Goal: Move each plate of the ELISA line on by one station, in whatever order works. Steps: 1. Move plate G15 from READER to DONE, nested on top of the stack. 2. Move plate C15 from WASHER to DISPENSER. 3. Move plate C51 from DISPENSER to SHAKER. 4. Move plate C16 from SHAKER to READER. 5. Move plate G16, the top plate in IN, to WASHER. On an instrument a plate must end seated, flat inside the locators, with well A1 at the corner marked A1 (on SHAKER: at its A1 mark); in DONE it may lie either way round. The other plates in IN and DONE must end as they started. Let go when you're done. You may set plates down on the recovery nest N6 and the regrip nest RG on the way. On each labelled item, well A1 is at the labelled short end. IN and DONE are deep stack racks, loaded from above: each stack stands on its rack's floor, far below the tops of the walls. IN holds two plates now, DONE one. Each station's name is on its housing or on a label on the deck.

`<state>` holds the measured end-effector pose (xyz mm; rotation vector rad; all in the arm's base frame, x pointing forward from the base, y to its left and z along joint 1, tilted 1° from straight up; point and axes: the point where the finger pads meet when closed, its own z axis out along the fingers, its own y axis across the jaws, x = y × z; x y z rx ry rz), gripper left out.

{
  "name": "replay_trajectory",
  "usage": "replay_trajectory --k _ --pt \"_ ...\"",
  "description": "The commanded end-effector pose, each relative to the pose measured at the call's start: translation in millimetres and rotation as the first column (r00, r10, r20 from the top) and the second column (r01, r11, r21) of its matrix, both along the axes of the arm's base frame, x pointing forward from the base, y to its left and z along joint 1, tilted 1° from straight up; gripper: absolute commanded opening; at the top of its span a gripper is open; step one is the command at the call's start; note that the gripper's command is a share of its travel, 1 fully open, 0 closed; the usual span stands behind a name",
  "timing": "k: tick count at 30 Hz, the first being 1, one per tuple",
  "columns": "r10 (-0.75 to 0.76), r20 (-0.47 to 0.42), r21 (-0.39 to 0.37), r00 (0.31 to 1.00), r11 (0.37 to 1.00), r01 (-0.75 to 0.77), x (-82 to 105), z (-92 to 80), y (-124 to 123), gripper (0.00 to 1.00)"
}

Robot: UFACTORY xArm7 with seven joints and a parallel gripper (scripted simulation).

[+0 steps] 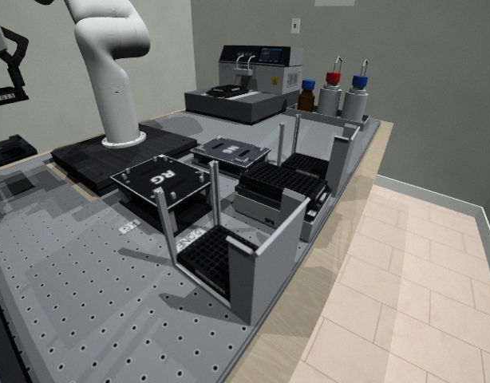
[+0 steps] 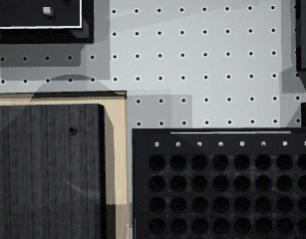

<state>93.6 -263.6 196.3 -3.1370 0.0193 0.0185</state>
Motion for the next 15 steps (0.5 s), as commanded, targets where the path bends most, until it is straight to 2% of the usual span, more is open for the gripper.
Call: replay_trajectory --k 1,5,7,15 --pt "-0.001 0.001 -0.003 1.000 1.000 0.001 14.3 1.1 1.8 0.00" --pt "-0.001 0.001 -0.003 1.000 1.000 0.001 27.4 1.0 4.8 0.00" --pt "-0.001 0.001 -0.003 1.000 1.000 0.001 27.4 1.0 4.8 0.00" --pt "-0.006 0.002 -0.003 1.000 1.000 0.006 53.5 0.8 10.7 0.00"
